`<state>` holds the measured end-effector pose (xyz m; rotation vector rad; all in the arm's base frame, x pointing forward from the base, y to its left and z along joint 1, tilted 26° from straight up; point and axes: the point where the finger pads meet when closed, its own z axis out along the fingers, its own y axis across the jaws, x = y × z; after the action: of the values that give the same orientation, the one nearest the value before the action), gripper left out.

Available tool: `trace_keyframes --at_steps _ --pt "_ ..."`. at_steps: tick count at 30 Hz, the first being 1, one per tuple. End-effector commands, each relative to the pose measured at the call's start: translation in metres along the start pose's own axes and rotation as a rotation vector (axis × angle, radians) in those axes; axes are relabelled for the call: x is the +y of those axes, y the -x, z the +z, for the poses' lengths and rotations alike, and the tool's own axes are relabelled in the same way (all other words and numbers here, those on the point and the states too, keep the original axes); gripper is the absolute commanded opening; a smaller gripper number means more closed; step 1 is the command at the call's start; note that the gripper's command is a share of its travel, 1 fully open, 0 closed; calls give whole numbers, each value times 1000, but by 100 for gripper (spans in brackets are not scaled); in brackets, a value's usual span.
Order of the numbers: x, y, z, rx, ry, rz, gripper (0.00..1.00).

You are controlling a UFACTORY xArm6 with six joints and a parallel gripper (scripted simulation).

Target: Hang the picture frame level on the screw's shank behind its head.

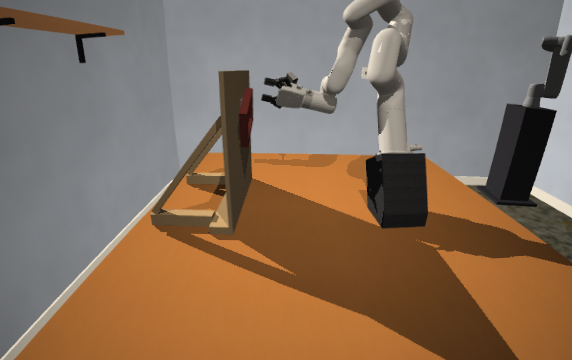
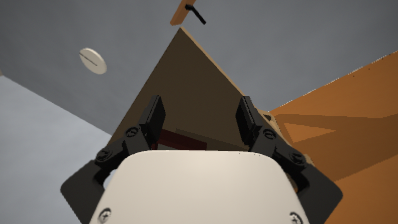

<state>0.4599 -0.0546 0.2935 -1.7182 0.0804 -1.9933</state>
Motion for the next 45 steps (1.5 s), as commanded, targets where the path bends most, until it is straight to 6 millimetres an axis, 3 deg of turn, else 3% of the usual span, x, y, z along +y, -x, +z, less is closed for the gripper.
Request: trace_keyframes --at_steps 1,15,26,28,35,45 --pt "-1 1 1 5 1 8 100" --pt "-4 7 3 13 9 43 100" --pt "-23 57 6 47 91 274 100" --pt "-23 57 6 47 91 274 100" --pt "-31 90 -2 52 159 391 100" --pt "-33 100 -6 51 182 421 100"
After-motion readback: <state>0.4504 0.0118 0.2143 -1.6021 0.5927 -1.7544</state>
